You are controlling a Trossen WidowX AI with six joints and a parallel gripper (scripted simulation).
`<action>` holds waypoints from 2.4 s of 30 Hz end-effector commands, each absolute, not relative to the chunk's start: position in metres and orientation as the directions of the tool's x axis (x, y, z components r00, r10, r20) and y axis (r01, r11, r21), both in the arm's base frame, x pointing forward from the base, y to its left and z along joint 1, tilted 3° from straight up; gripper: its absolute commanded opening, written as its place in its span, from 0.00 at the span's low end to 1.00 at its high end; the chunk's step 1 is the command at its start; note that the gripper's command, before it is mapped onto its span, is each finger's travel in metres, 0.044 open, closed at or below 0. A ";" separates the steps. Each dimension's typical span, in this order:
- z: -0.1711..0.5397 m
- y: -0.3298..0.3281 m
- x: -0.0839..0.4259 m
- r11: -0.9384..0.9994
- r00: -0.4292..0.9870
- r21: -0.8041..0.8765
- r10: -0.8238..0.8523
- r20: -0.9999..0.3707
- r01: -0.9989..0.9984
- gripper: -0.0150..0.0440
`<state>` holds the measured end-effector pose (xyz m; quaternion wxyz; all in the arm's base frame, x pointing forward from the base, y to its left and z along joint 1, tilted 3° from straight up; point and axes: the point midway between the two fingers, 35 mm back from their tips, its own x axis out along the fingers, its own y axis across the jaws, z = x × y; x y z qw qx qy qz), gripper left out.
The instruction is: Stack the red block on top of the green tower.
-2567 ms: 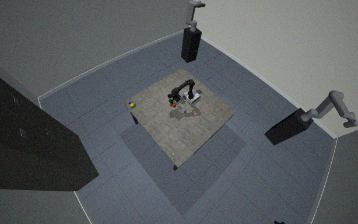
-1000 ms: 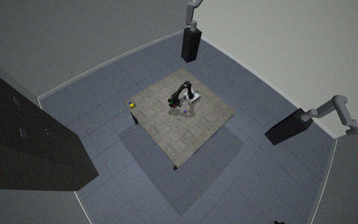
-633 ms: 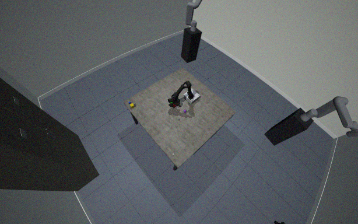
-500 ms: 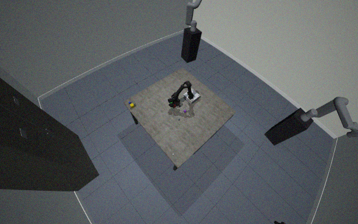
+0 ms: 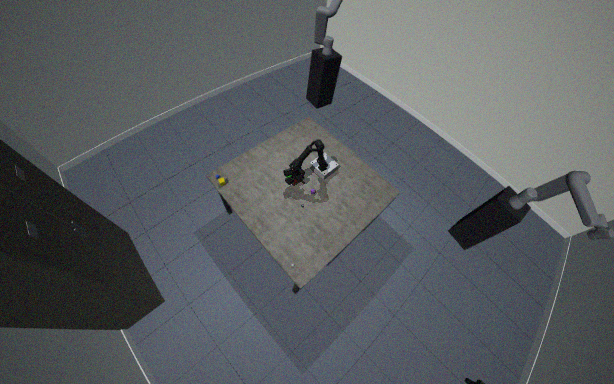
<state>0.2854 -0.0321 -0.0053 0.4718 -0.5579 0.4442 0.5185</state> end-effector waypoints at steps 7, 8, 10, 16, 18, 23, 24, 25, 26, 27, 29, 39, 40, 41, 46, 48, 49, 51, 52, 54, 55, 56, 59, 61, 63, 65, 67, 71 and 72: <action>0.044 -0.032 0.284 -0.158 0.079 -0.078 -0.004 -0.997 -0.984 0.25; 0.050 -0.032 0.284 -0.158 0.079 -0.078 -0.004 -0.997 -0.984 0.25; 0.062 -0.032 0.283 -0.158 0.079 -0.078 -0.004 -0.997 -0.984 0.25; 0.097 -0.032 0.280 -0.158 0.080 -0.078 -0.004 -0.997 -0.984 0.25; 0.104 -0.032 0.279 -0.158 0.080 -0.078 -0.004 -0.997 -0.984 0.25; 0.105 -0.033 0.280 -0.158 0.080 -0.078 -0.005 -0.997 -0.984 0.25; 0.105 -0.033 0.280 -0.158 0.080 -0.078 -0.004 -0.997 -0.984 0.25; 0.105 -0.033 0.281 -0.157 0.080 -0.078 -0.004 -0.997 -0.984 0.25; 0.106 -0.036 0.282 -0.154 0.080 -0.079 -0.004 -0.997 -0.985 0.25; 0.106 -0.039 0.284 -0.150 0.081 -0.080 -0.003 -0.997 -0.985 0.25; 0.106 -0.048 0.289 -0.145 0.083 -0.081 -0.003 -0.997 -0.986 0.25; 0.107 -0.082 0.301 -0.158 0.081 -0.079 -0.009 -0.997 -0.984 0.25; 0.105 -0.081 0.301 -0.158 0.081 -0.079 -0.009 -0.997 -0.984 0.25; 0.102 -0.080 0.301 -0.158 0.081 -0.079 -0.009 -0.997 -0.984 0.25; 0.094 -0.080 0.302 -0.158 0.081 -0.079 -0.009 -0.997 -0.984 0.25; 0.086 -0.080 0.303 -0.158 0.081 -0.079 -0.009 -0.997 -0.984 0.25; 0.082 -0.080 0.303 -0.158 0.081 -0.079 -0.009 -0.997 -0.984 0.25; 0.074 -0.080 0.304 -0.158 0.081 -0.079 -0.009 -0.997 -0.984 0.25; 0.072 -0.080 0.304 -0.158 0.081 -0.079 -0.009 -0.997 -0.984 0.25; 0.072 -0.080 0.304 -0.158 0.081 -0.079 -0.009 -0.997 -0.984 0.25; 0.072 -0.080 0.304 -0.158 0.081 -0.079 -0.009 -0.997 -0.984 0.25; 0.072 -0.080 0.304 -0.158 0.081 -0.079 -0.009 -0.997 -0.984 0.25; 0.072 -0.080 0.304 -0.158 0.081 -0.079 -0.009 -0.997 -0.984 0.25; 0.071 -0.080 0.304 -0.158 0.081 -0.079 -0.009 -0.997 -0.984 0.25; 0.071 -0.080 0.304 -0.158 0.081 -0.079 -0.009 -0.997 -0.984 0.25; 0.072 -0.080 0.304 -0.158 0.081 -0.079 -0.009 -0.997 -0.984 0.25; 0.071 -0.080 0.304 -0.158 0.081 -0.079 -0.009 -0.997 -0.984 0.25; 0.071 -0.080 0.304 -0.158 0.081 -0.079 -0.009 -0.997 -0.984 0.25; 0.071 -0.080 0.304 -0.158 0.081 -0.079 -0.009 -0.997 -0.984 0.25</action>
